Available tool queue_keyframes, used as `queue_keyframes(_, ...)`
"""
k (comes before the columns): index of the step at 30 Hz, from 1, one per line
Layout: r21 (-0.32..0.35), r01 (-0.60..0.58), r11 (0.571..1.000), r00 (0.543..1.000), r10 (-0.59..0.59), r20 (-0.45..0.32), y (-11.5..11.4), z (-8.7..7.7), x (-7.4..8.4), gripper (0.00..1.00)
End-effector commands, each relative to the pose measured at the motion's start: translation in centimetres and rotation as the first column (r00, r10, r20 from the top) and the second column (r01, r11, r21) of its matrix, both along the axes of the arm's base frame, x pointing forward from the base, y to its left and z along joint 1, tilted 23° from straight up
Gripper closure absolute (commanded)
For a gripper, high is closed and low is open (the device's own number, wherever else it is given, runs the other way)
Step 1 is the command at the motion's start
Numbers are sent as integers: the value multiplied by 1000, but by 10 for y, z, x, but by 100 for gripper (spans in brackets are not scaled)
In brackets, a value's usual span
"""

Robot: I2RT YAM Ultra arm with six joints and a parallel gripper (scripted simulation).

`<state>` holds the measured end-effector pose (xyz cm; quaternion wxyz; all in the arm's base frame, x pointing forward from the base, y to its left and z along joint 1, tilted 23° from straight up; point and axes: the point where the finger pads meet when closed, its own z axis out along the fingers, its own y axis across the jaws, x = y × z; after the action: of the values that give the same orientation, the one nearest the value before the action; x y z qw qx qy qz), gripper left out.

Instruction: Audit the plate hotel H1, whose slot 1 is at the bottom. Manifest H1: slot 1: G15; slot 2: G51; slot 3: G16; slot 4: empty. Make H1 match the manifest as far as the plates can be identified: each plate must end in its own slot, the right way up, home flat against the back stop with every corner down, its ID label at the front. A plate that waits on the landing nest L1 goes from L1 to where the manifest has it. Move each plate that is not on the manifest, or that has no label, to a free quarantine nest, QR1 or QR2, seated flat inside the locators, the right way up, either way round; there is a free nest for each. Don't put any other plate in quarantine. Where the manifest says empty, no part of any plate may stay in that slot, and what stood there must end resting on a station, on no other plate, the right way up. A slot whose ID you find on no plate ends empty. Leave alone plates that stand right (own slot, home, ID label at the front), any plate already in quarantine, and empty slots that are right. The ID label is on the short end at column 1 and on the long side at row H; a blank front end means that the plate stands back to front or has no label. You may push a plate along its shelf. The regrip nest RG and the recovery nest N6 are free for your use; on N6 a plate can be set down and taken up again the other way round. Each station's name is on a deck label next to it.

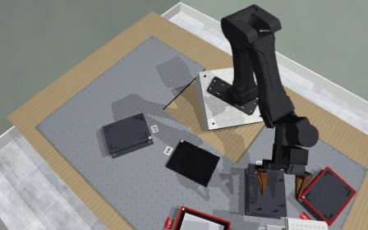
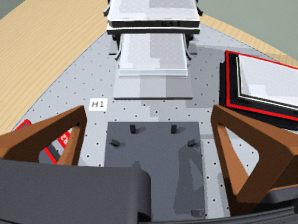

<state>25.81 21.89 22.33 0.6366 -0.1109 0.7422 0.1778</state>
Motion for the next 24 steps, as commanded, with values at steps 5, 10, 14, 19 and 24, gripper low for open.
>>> queue_keyframes(5,-3,14,1000,1000,-14,0,-3,-4,-2,0)
queue_keyframes(10,-3,14,1000,1000,-14,0,-3,-13,-4,0)
queue_keyframes(14,-4,14,1000,1000,-14,-1,-3,-19,-6,0)
queue_keyframes(19,-4,14,1000,1000,-14,-1,-2,-27,-7,0)
queue_keyframes(24,-4,14,1000,1000,-14,-1,-2,-32,-8,0)
